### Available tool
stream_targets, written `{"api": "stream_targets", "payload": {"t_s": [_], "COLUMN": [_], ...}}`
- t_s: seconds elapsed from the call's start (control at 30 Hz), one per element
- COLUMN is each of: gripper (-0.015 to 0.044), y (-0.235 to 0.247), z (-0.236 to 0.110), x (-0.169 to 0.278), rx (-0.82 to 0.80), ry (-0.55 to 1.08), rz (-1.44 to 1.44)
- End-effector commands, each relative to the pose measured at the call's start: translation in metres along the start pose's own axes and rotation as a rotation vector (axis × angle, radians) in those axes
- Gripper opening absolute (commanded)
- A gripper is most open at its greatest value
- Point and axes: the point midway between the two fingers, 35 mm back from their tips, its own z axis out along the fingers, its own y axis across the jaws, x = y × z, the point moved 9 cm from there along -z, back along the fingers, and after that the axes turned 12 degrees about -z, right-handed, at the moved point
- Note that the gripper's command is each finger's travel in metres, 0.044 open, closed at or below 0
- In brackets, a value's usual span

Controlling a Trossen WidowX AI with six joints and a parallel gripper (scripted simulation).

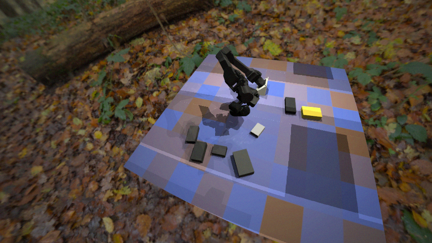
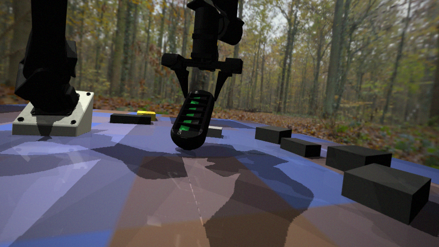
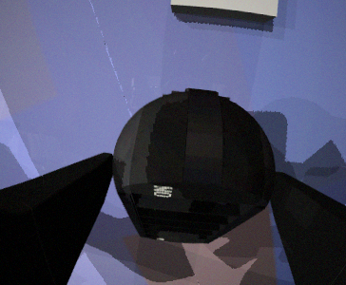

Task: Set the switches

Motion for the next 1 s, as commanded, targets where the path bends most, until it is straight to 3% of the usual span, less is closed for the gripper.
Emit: {"api": "stream_targets", "payload": {"t_s": [0.0, 0.97], "gripper": [0.0336, 0.0338], "y": [0.001, 0.007], "z": [-0.001, -0.012], "x": [0.006, 0.033], "rx": [-0.003, 0.009], "ry": [0.001, -0.059], "rz": [-0.009, -0.01]}}
